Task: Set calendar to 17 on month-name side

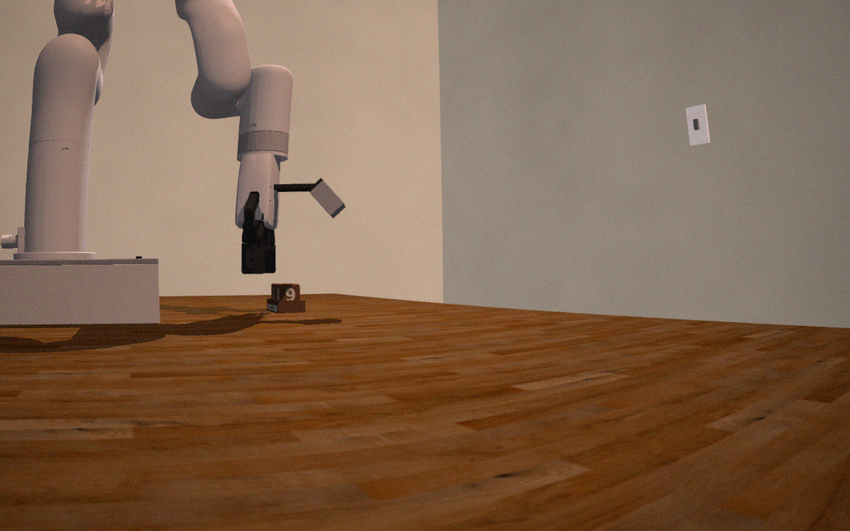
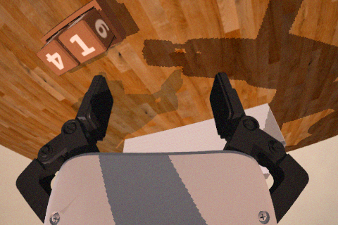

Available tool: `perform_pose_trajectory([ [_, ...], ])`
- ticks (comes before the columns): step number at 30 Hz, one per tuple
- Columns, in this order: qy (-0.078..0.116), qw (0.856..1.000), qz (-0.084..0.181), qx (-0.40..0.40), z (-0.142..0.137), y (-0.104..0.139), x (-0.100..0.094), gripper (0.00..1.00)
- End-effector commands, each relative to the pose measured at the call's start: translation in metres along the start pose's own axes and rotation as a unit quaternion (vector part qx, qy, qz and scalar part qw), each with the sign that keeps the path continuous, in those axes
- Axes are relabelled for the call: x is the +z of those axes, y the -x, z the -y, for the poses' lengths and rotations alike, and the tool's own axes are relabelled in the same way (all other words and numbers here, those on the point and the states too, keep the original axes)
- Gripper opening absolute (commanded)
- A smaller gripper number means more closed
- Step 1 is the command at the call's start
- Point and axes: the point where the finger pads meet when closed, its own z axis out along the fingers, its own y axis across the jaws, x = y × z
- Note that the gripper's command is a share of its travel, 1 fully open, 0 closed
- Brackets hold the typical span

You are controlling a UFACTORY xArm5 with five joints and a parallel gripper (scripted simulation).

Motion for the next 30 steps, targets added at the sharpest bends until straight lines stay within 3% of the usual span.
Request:
perform_pose_trajectory([
  [1, -0.001, 0.999, -0.002, 0.053, -0.006, 0.016, -0.001, 1.0],
  [10, -0.001, 0.999, -0.002, 0.053, -0.008, 0.021, 0.001, 1.0],
  [18, -0.001, 0.999, -0.002, 0.053, -0.009, 0.021, 0.021, 1.0],
  [30, -0.001, 0.999, -0.002, 0.053, -0.009, 0.021, 0.031, 1.0],
])
